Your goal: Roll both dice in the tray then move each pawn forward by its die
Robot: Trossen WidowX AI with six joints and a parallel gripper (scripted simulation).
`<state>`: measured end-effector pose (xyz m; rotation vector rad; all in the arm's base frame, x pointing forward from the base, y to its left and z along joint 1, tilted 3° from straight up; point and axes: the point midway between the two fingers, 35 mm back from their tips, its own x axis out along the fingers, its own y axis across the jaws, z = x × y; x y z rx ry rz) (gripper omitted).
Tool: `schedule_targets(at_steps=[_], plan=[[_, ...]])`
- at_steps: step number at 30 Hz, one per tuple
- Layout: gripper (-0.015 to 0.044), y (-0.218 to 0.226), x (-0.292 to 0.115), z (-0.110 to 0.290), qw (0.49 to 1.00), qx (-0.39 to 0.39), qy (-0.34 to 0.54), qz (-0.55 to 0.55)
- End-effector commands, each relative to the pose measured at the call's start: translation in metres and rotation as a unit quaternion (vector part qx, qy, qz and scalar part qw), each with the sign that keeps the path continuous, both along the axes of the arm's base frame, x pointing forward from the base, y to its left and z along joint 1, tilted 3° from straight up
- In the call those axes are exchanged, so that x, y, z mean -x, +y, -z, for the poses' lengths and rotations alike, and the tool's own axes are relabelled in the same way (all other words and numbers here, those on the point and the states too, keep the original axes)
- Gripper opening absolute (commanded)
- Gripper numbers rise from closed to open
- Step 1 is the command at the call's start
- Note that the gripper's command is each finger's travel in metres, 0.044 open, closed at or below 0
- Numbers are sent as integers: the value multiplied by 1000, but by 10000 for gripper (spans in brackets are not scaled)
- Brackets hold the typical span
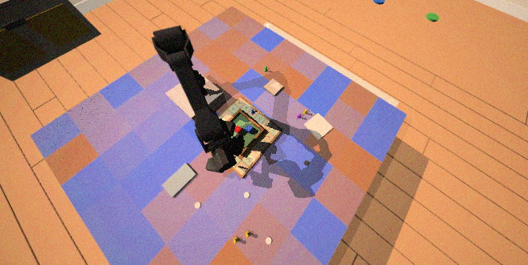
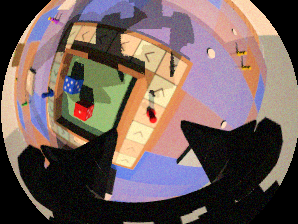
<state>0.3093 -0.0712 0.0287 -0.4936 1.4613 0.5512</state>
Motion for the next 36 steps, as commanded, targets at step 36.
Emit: schedule_targets(at_steps=[36], plan=[[200, 216, 78, -19, 789, -26, 38, 613]])
